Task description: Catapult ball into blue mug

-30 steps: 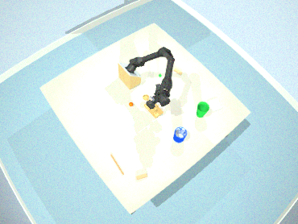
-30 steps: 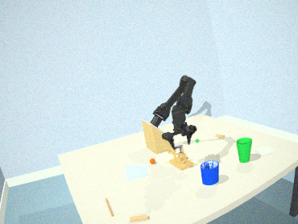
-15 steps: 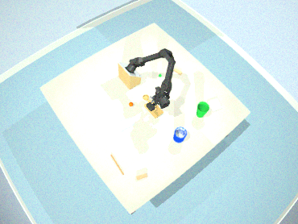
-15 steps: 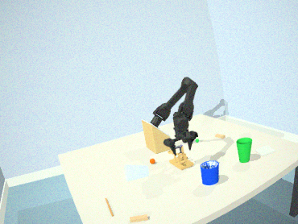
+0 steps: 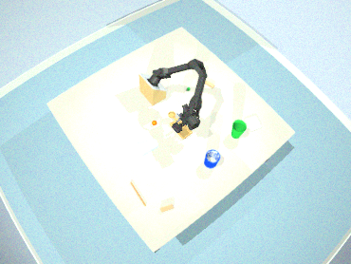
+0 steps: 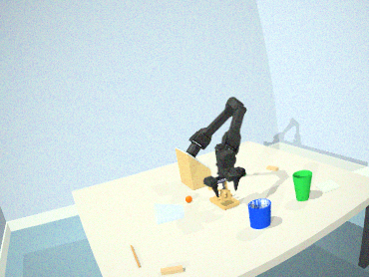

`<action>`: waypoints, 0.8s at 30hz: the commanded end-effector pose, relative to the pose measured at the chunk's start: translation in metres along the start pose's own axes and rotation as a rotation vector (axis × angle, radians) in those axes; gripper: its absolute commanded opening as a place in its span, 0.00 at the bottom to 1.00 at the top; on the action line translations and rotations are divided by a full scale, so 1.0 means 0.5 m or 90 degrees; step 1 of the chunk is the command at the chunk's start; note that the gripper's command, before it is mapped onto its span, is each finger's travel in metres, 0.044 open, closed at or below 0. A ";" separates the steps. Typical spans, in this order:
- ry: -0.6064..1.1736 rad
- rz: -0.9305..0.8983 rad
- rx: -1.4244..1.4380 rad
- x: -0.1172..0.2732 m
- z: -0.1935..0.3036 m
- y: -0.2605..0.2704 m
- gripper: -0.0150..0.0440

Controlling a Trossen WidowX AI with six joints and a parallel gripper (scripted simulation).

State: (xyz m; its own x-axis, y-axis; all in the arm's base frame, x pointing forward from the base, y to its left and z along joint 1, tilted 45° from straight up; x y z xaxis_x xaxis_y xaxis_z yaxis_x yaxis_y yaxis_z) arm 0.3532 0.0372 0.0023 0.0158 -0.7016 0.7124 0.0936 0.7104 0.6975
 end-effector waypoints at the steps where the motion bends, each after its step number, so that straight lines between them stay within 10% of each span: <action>1: 0.007 -0.003 -0.008 -0.022 0.005 -0.005 1.00; 18: 0.007 -0.004 -0.008 -0.053 0.008 -0.004 1.00; 24: 0.004 -0.002 -0.002 -0.047 0.005 -0.001 0.73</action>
State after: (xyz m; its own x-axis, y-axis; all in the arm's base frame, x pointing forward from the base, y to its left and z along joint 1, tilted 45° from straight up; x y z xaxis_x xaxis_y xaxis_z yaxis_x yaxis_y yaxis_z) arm 0.3500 0.0536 -0.0149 0.0223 -0.7037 0.7101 0.0981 0.7084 0.6990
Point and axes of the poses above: the point midway between the two fingers, 35 mm back from their tips, its own x axis back along the fingers, its own y axis across the jaws, z = x × y, the point moved 6 cm from there along x, back along the fingers, and after that the axes turned 11 degrees about -x, right-handed, at the moved point
